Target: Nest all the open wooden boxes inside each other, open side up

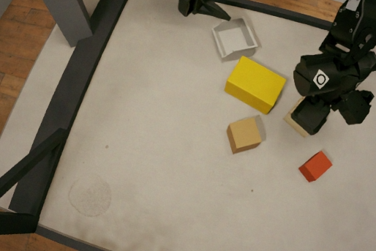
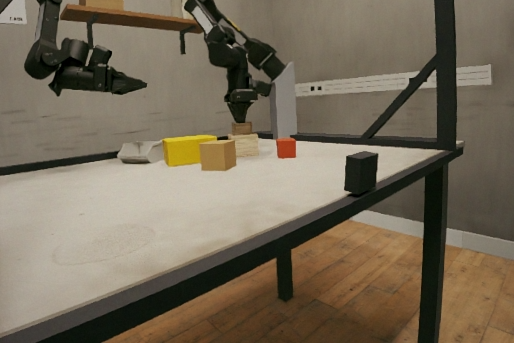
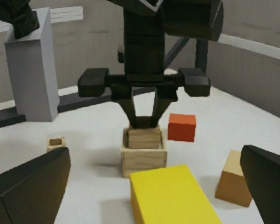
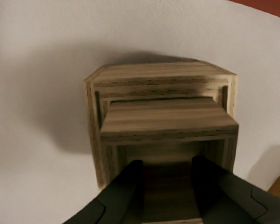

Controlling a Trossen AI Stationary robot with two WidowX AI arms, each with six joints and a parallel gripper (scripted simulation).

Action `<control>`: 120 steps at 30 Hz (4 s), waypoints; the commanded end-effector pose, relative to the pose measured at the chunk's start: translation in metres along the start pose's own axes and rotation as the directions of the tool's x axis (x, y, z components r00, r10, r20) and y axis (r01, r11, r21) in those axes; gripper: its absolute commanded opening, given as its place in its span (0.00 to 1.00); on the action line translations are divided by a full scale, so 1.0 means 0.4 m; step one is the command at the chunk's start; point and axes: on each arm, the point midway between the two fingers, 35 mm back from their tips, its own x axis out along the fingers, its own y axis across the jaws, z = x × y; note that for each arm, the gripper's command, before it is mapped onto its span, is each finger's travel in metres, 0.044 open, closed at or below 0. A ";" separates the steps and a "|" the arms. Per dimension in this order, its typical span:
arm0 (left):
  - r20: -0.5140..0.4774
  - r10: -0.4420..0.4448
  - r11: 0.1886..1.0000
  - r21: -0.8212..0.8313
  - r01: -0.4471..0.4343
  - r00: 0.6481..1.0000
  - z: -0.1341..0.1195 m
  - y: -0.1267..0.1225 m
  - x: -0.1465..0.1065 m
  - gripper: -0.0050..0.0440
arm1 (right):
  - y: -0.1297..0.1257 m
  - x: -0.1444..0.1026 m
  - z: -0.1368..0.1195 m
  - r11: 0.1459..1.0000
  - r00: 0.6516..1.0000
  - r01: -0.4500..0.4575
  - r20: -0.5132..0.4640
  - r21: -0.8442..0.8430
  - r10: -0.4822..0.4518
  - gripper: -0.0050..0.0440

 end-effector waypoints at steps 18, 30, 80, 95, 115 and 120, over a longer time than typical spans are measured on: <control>-0.001 0.001 1.000 0.000 -0.001 1.000 -0.001 0.001 -0.002 0.92 | -0.003 0.048 -0.003 1.000 1.000 0.006 0.002 0.000 -0.006 0.48; -0.001 0.001 1.000 0.000 -0.001 1.000 -0.001 0.001 -0.002 0.92 | -0.005 0.079 -0.005 1.000 1.000 0.008 0.000 0.002 -0.008 0.48; -0.001 0.001 1.000 0.000 -0.001 1.000 -0.001 0.001 -0.002 0.92 | -0.007 0.088 -0.013 1.000 1.000 0.011 -0.009 0.011 -0.011 0.10; -0.001 0.001 1.000 0.000 -0.001 1.000 -0.001 0.001 -0.002 0.92 | -0.020 0.027 -0.023 0.819 1.000 0.027 -0.016 0.573 -0.022 0.10; -0.001 0.001 1.000 0.000 -0.001 1.000 -0.001 0.001 -0.002 0.92 | -0.020 -0.042 -0.020 0.103 1.000 0.016 -0.014 0.994 -0.023 0.00; -0.001 0.001 1.000 0.000 -0.001 1.000 -0.001 0.001 -0.002 0.92 | -0.019 -0.061 -0.019 -0.116 1.000 0.011 -0.014 0.993 -0.024 0.00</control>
